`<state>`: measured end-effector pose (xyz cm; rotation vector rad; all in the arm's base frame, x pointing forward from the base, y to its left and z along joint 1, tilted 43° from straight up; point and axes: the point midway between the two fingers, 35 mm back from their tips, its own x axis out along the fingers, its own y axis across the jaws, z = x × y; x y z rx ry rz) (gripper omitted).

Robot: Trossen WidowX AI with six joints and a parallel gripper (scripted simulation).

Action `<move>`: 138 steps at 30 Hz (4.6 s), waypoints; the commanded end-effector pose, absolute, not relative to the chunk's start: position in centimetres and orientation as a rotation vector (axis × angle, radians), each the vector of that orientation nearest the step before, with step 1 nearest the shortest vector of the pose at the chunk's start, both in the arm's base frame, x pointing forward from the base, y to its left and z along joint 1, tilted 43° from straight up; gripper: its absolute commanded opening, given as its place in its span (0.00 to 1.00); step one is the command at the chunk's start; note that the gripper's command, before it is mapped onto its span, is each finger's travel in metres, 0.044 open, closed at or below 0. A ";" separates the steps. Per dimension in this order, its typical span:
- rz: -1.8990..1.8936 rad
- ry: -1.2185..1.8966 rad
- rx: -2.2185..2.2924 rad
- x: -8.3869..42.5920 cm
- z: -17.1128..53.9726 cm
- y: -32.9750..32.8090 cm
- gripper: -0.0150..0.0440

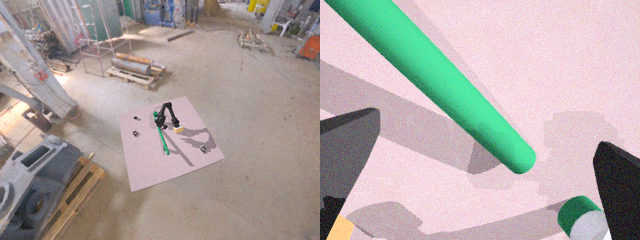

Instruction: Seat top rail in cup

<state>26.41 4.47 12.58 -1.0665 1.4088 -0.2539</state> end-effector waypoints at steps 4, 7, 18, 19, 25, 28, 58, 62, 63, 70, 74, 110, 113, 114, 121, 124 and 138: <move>0.575 1.800 -1.529 27.1 8.5 2.0 1.00; 0.575 1.800 -1.529 27.1 8.5 2.0 1.00; 0.575 1.800 -1.529 27.1 8.5 2.0 1.00; 0.575 1.800 -1.529 27.1 8.5 2.0 1.00; 0.575 1.800 -1.529 27.1 8.0 1.6 1.00; 0.573 1.800 -1.531 27.0 6.6 0.3 1.00; 0.571 1.799 -1.532 26.8 2.8 -3.1 1.00; 0.571 1.799 -1.532 26.7 2.3 -3.5 1.00; 0.571 1.799 -1.532 26.7 2.2 -3.7 1.00; 0.570 1.800 -1.533 26.6 1.4 -4.4 1.00; 0.569 1.801 -1.533 26.5 0.9 -4.9 1.00; 0.536 1.856 -1.550 26.3 1.9 -4.3 0.25; 0.510 1.892 -1.567 26.3 2.8 -3.8 0.25; 0.500 1.903 -1.574 26.3 3.1 -3.6 0.25; 0.424 1.972 -1.633 26.5 5.5 -2.4 0.25; 0.389 1.993 -1.662 26.6 6.5 -1.8 0.25; 0.402 1.992 -1.647 26.5 6.2 -1.9 0.25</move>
